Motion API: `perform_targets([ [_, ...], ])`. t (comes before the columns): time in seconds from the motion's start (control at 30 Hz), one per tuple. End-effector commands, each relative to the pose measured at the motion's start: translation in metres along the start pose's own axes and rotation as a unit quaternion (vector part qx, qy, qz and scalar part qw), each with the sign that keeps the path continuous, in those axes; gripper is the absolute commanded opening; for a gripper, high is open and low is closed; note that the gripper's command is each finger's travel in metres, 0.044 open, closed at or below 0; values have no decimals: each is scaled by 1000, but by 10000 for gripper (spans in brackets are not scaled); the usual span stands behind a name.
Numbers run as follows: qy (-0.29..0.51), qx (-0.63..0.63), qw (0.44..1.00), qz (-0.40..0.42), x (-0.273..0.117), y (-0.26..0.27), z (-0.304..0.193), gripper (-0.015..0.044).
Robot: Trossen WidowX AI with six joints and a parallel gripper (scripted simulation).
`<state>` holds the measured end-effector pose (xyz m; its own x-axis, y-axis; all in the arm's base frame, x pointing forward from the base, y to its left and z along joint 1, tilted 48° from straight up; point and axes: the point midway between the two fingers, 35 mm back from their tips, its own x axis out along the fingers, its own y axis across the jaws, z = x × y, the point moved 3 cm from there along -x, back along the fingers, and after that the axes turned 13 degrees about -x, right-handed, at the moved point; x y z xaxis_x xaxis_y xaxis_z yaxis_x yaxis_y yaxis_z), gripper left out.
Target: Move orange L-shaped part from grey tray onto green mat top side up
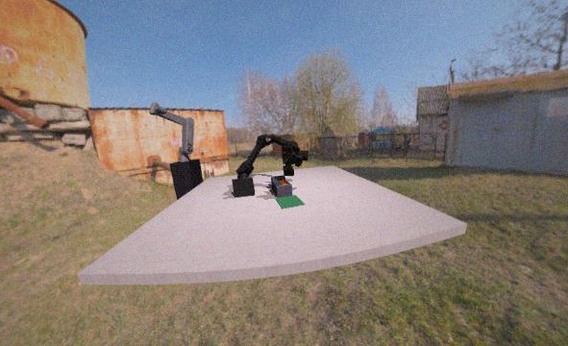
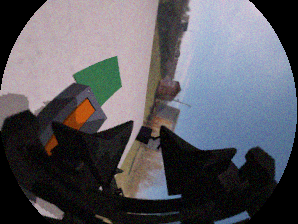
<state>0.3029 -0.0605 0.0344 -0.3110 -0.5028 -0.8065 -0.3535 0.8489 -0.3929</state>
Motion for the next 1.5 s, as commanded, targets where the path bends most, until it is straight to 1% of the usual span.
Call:
perform_targets([
  [0.0, -176, -197, 854, 448, -20, 15, -66, 180],
  [0.17, -298, -200, 776, 519, -42, 8, -76, 180],
  [0.23, -321, -198, 762, 527, -46, 7, -77, 180],
  [0.93, -321, -198, 762, 527, -45, 8, -76, 180],
  [1.03, -321, -197, 762, 527, -41, 25, -70, 180],
  [1.2, -322, -198, 761, 528, -29, 73, -57, 180],
  [1.47, -322, -198, 761, 528, -29, 76, -57, 180],
])
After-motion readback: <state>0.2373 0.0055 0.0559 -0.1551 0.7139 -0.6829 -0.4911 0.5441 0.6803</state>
